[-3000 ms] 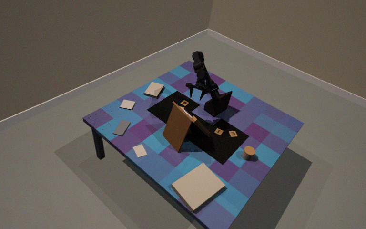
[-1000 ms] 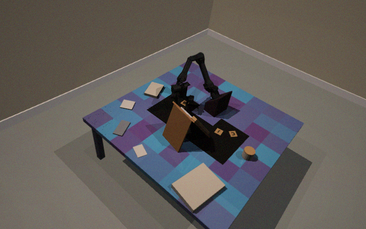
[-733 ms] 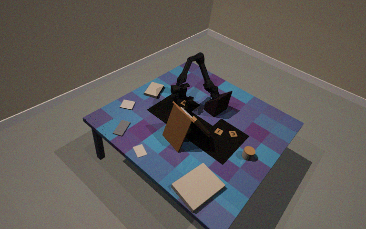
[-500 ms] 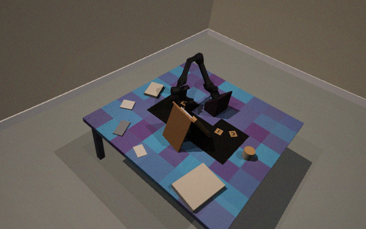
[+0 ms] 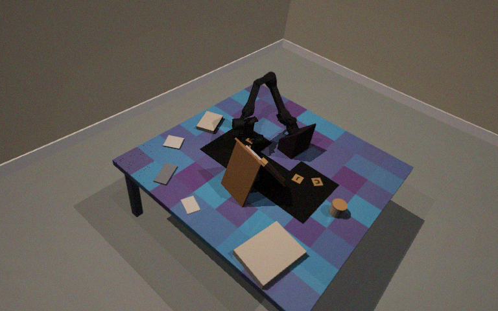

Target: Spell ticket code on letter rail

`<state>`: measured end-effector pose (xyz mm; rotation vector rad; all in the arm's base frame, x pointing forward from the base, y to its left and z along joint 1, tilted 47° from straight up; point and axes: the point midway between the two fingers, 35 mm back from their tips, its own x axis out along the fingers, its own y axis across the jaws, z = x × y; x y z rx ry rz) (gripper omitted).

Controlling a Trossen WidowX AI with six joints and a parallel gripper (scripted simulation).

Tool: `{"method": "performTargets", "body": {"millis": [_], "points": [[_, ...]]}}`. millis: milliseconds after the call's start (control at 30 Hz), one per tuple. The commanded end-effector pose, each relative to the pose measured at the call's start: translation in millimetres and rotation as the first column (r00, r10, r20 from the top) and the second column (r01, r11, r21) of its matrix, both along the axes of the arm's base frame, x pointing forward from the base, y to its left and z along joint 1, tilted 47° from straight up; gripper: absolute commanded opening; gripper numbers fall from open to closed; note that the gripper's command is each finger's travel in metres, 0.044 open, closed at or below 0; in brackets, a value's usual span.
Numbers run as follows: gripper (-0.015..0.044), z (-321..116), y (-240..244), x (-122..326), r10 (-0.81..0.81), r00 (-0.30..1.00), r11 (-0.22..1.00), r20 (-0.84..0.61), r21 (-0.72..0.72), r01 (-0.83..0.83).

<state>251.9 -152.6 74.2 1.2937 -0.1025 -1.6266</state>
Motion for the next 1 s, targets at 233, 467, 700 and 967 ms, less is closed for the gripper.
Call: {"method": "performTargets", "body": {"millis": [233, 467, 700, 967], "points": [[0.034, -11.8, -10.1, 0.8, 0.006, 1.0, 1.0, -0.008, 0.003, -0.006], [0.034, -11.8, -10.1, 0.8, 0.006, 1.0, 1.0, -0.008, 0.003, -0.006], [0.03, -11.8, -10.1, 0.7, 0.006, 1.0, 1.0, -0.008, 0.003, -0.006], [0.0247, -11.7, -10.2, 0.9, 0.006, 1.0, 1.0, -0.008, 0.003, -0.006]]}}
